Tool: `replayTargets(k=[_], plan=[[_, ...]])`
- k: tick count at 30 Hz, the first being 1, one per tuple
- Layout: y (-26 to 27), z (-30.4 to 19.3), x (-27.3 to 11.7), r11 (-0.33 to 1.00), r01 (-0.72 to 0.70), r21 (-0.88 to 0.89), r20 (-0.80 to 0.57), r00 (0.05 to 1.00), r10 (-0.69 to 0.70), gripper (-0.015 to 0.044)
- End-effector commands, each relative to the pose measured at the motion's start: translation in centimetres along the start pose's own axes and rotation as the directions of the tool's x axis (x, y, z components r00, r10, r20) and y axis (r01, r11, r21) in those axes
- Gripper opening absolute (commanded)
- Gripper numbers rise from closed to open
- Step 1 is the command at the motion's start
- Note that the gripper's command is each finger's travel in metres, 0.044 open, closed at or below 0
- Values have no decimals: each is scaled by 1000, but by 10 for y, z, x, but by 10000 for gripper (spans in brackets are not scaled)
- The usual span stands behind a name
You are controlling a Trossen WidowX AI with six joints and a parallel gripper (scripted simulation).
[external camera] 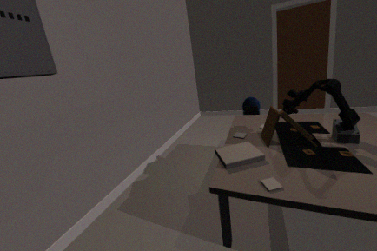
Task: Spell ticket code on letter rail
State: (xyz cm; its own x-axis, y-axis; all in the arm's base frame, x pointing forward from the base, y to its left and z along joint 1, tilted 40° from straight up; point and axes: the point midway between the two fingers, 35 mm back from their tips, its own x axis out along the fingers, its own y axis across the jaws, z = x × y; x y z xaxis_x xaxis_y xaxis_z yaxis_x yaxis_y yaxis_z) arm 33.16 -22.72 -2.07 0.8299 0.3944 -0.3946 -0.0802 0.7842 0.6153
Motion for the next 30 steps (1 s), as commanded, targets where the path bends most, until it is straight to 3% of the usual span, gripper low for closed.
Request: replayTargets(k=[1, 30], plan=[[3, 2, -1, 1000, 5, -4, 2, 1000, -5, 0], [17, 2, -1, 1000, 5, -3, 1, 1000, -5, 0]])
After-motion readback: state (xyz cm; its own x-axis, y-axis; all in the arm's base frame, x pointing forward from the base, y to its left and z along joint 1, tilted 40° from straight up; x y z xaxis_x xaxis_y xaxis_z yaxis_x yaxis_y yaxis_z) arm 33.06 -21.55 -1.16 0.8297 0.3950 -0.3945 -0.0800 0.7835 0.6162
